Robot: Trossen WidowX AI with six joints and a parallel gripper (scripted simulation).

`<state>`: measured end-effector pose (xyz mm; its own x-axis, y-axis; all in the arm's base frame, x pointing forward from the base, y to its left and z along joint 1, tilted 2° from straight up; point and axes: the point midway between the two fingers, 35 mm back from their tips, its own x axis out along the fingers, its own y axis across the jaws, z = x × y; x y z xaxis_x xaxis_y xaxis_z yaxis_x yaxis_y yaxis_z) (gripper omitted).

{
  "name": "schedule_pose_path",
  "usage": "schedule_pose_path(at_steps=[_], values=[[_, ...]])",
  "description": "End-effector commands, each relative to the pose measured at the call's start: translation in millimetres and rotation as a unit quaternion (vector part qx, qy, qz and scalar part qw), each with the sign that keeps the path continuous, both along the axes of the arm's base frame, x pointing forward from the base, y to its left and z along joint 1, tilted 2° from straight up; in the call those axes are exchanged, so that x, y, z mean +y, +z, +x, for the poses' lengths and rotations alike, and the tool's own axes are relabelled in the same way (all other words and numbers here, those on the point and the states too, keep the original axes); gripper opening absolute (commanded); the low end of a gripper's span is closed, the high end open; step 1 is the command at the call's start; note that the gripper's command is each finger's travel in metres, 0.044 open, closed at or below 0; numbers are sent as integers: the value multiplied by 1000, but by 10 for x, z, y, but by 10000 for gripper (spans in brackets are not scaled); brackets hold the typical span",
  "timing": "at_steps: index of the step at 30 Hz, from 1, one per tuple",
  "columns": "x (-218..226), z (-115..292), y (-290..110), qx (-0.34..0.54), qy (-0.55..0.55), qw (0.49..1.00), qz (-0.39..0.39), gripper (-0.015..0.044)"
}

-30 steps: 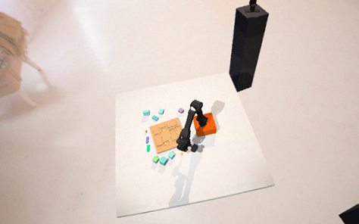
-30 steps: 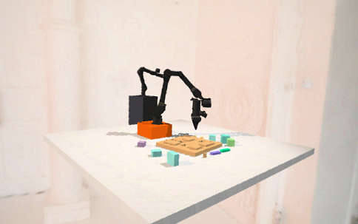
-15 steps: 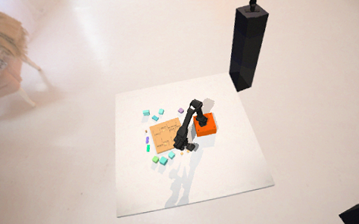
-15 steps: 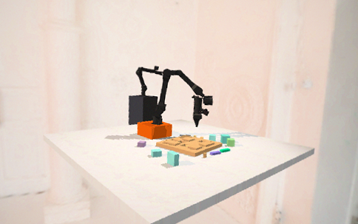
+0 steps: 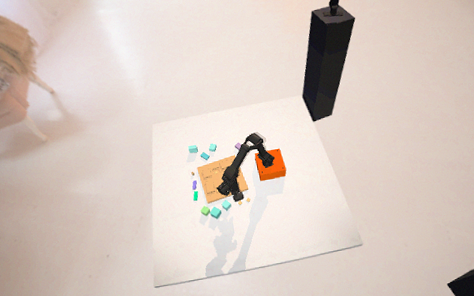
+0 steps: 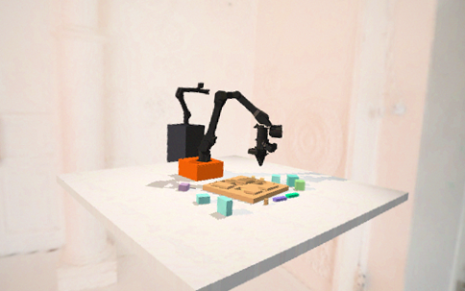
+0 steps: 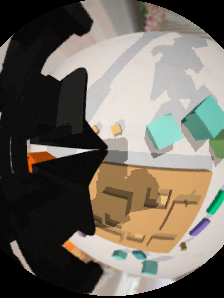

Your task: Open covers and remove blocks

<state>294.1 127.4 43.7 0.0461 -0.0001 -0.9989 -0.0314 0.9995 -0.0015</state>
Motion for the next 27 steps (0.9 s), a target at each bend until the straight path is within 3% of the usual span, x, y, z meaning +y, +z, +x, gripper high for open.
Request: schedule_pose_path(at_steps=[1,27], values=[[-116,163,21,-2,-20,1000,2,0],[-1063,910,40,-6,-54,999,-3,0]])
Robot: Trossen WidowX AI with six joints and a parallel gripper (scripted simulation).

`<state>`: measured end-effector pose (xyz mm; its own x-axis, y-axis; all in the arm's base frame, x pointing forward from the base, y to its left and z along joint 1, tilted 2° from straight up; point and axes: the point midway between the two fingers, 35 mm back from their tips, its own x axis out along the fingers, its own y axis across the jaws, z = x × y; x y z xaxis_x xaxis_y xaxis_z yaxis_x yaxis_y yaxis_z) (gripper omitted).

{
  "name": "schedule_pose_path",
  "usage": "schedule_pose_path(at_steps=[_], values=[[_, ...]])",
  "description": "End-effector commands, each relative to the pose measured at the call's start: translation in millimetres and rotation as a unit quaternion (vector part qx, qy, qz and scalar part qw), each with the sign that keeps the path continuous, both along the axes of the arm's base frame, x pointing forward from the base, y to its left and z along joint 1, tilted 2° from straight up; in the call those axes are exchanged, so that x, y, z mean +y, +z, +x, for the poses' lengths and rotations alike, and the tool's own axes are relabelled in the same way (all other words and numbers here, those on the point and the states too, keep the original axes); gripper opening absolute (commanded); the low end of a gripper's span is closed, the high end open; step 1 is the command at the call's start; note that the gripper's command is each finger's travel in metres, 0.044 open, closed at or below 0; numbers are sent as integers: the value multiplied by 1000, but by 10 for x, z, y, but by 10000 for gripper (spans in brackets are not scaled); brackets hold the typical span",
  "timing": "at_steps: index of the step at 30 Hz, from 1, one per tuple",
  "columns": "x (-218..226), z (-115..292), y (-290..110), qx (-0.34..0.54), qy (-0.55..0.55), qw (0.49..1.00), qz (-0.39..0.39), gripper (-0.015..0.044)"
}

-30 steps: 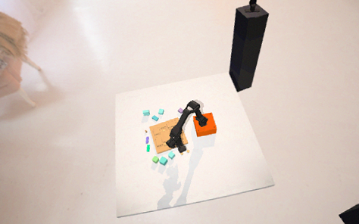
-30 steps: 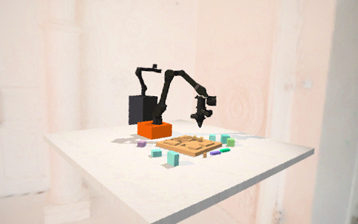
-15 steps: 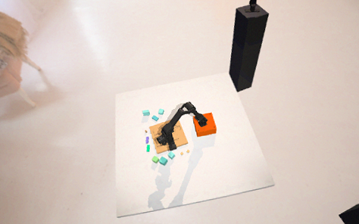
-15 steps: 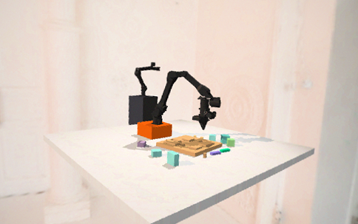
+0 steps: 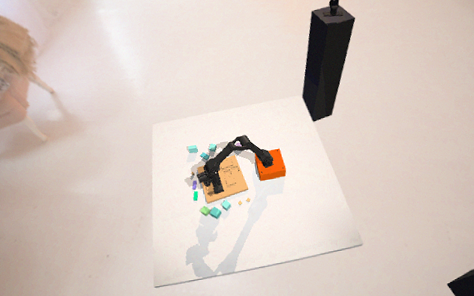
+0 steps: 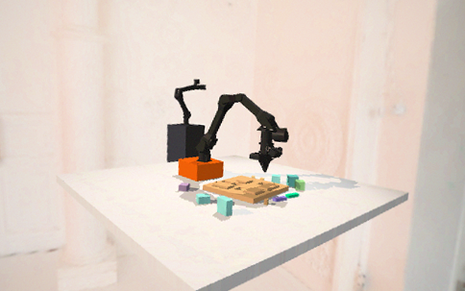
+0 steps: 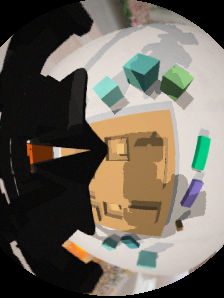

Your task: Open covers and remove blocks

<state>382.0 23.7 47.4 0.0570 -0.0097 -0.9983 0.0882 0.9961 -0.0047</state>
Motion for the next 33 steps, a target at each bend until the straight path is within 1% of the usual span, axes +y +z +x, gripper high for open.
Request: schedule_pose_path(at_steps=[1,13,33], values=[[-27,34,-11,0,6,1000,-1,0],[-32,86,-480,0,6,1000,-1,0],[-35,79,-488,0,6,1000,-1,0]])
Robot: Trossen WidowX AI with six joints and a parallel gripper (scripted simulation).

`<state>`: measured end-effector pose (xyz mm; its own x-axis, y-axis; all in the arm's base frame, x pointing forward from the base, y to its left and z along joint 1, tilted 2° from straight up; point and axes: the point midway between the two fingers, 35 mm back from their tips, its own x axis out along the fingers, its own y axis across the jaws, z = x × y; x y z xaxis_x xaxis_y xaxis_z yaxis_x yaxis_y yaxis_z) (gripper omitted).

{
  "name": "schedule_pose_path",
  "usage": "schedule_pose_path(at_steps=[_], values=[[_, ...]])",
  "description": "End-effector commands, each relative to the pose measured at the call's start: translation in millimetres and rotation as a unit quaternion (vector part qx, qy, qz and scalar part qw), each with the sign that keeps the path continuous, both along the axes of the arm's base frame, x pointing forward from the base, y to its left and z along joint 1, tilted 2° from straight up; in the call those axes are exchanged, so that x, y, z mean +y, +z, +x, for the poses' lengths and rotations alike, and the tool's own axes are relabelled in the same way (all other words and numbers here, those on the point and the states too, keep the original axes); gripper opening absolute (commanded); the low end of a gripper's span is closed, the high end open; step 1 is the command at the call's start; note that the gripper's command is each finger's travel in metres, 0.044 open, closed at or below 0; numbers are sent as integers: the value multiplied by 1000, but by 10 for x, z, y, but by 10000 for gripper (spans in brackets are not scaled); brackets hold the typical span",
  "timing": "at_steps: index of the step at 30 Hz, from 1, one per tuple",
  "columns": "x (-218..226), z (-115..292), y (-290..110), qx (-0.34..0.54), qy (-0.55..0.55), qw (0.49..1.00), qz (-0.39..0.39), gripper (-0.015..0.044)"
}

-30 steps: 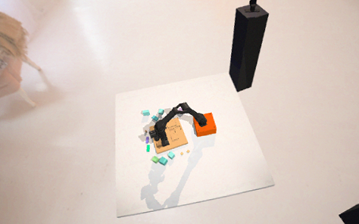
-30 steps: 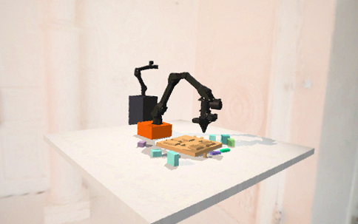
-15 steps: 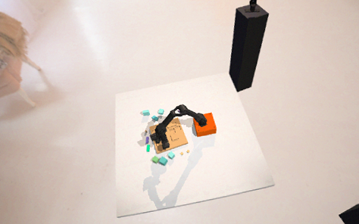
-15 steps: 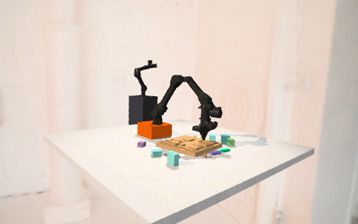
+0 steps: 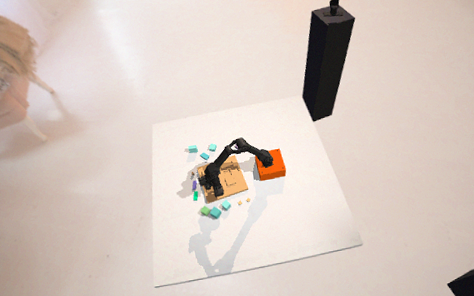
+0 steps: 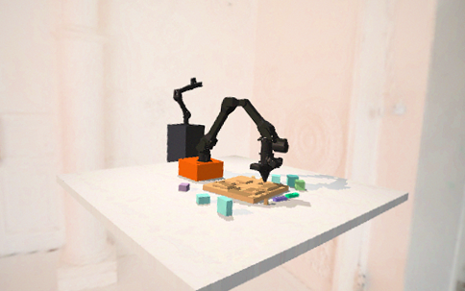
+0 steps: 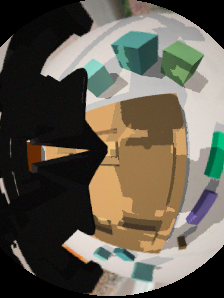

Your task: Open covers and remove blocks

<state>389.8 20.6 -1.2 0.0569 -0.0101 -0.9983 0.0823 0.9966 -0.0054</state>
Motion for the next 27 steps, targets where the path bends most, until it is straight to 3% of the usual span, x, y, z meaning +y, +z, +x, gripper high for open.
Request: schedule_pose_path(at_steps=[1,9,15,20,27], values=[[-3,1,-2,0,3,1000,-1,0],[-3,1,-2,0,3,1000,-1,0],[6,-12,373,0,2,1000,-1,144],[7,-24,499,-1,3,1000,-1,144],[6,-16,355,0,3,1000,-1,144]])
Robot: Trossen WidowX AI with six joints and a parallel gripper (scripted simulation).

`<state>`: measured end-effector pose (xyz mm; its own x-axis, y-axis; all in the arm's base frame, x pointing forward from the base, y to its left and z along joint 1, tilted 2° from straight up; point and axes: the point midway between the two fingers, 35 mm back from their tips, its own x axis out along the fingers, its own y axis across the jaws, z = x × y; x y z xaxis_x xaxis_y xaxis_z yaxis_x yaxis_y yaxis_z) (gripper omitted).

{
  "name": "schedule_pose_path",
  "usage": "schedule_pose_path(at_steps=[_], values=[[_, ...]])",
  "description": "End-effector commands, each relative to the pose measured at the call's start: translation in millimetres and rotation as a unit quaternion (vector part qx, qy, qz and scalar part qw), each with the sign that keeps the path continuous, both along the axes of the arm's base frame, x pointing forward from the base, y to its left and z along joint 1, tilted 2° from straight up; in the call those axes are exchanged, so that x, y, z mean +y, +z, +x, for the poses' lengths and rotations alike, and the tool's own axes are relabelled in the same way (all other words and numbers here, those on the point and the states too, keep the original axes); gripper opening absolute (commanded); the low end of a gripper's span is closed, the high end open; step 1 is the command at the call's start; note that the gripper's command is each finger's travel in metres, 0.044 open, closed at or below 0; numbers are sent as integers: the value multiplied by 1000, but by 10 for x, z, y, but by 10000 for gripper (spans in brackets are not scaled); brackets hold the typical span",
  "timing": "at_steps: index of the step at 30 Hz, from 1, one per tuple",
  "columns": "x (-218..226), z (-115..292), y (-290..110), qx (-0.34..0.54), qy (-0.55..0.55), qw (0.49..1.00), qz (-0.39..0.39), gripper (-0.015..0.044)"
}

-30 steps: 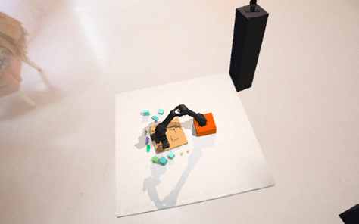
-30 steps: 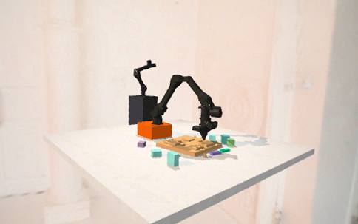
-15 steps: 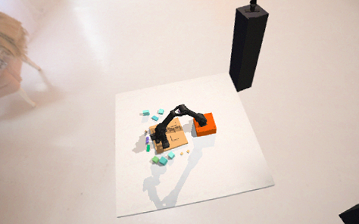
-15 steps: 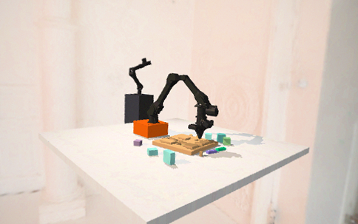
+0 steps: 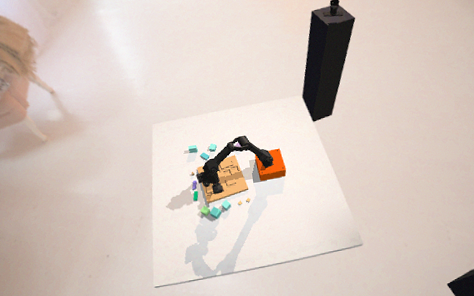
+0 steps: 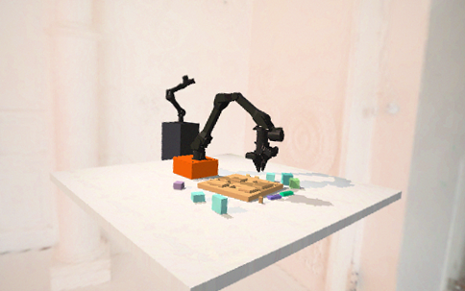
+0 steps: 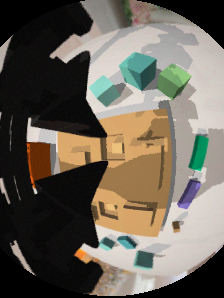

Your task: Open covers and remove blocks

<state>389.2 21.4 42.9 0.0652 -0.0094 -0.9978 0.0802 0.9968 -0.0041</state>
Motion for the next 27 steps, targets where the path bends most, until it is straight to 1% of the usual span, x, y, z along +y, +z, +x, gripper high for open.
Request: schedule_pose_path(at_steps=[1,7,27], values=[[-3,-10,-118,4,2,1000,-1,144],[-10,-11,-290,4,2,1000,-1,144],[-6,1,-295,4,2,1000,-1,144]])
